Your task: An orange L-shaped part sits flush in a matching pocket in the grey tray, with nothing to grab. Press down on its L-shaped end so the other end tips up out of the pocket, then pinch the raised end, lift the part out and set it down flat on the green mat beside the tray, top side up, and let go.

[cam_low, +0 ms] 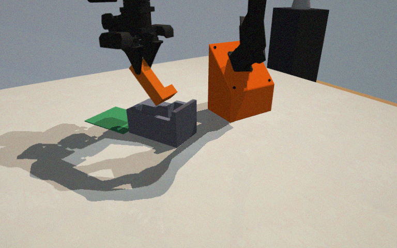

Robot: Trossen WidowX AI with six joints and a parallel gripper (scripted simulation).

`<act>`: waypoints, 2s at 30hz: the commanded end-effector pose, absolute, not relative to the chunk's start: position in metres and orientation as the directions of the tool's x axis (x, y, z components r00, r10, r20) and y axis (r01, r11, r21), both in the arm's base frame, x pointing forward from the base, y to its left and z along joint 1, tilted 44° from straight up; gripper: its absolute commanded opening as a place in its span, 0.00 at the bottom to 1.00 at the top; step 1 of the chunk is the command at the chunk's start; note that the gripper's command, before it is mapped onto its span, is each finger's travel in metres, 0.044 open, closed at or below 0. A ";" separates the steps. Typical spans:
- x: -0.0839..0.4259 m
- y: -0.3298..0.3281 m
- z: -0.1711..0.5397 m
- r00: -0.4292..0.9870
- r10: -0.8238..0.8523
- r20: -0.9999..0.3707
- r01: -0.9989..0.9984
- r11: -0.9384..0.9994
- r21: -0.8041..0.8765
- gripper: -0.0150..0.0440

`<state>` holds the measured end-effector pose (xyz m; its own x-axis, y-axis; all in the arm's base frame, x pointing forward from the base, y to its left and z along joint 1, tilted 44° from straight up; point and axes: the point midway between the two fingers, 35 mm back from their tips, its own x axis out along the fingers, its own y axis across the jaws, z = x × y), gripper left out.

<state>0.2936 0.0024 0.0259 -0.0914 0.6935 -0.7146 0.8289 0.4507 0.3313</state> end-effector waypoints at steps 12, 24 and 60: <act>0.323 -0.035 -0.011 -0.084 0.687 -0.722 0.825 0.454 0.336 0.25; 0.347 -0.065 -0.042 -0.082 0.686 -0.723 0.825 0.454 0.337 0.25; 0.356 -0.055 -0.086 -0.081 0.686 -0.723 0.824 0.454 0.338 0.25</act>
<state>0.3566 -0.0585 -0.0827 -0.0836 0.6821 -0.7264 0.8210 0.4603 0.3377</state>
